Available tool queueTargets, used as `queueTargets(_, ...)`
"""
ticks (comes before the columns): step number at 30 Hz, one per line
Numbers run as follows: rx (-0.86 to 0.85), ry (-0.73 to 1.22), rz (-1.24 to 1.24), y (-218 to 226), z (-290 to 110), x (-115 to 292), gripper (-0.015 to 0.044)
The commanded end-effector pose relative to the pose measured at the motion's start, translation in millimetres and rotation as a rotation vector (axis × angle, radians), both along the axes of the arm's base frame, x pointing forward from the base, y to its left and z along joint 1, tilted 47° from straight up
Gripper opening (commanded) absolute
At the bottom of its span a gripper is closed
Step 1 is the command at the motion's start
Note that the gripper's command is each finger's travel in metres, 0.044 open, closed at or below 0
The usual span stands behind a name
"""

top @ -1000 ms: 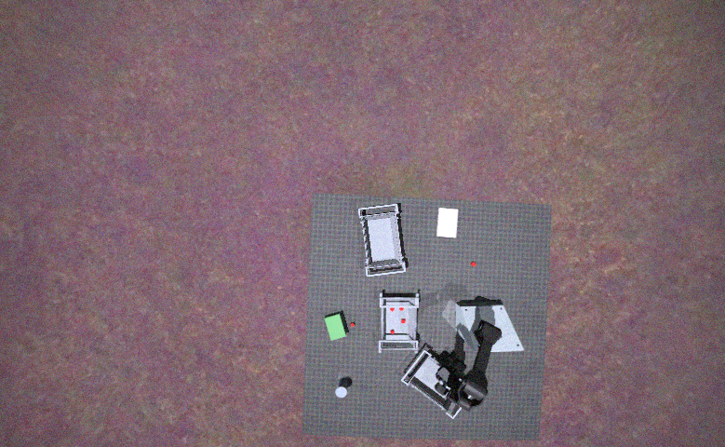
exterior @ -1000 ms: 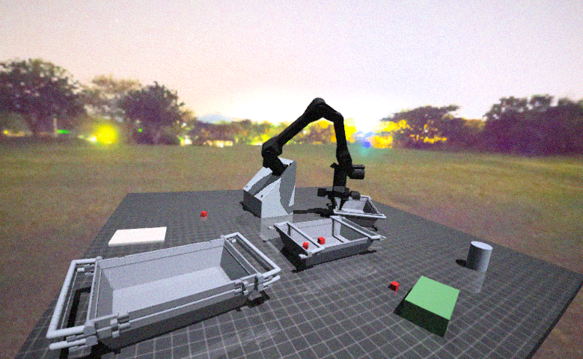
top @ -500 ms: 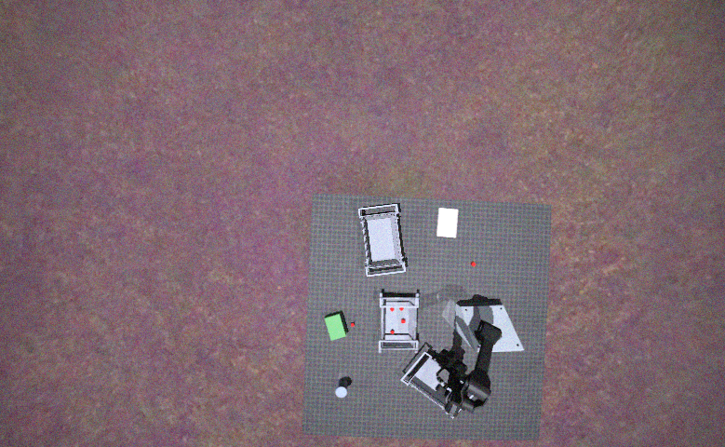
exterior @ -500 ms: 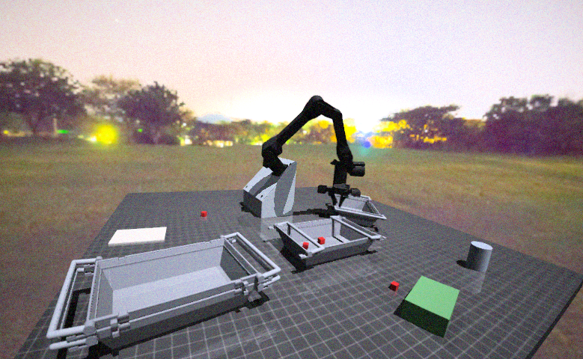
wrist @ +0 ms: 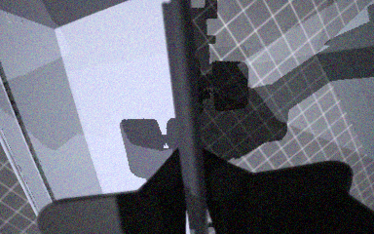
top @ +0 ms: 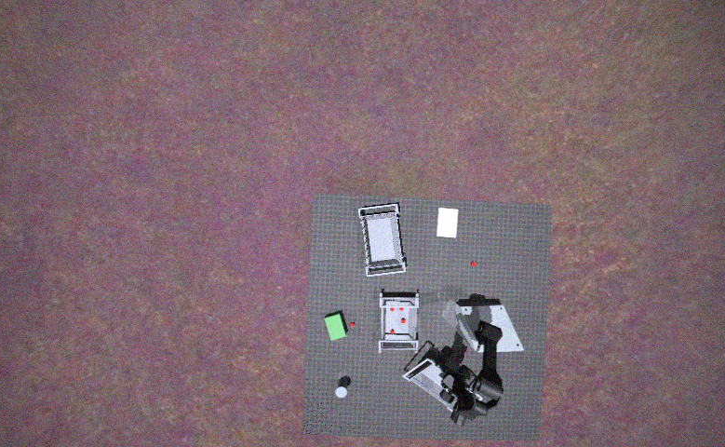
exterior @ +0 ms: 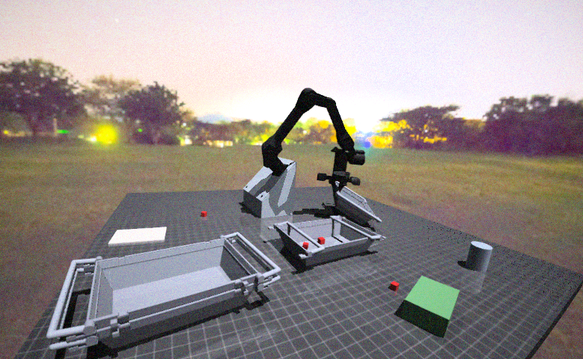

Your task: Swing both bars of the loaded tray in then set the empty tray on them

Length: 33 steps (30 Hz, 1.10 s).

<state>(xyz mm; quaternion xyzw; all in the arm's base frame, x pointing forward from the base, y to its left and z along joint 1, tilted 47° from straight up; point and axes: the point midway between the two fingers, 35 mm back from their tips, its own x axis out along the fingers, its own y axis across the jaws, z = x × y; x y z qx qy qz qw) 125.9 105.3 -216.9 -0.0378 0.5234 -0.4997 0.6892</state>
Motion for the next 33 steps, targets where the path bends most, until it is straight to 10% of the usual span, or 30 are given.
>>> queueTargets(1,0.023,-0.017,0.005,10.2,3.7,3.7,0.0)
queueTargets(33,0.028,-0.018,0.005,114.3,27.3,38.4,0.0)
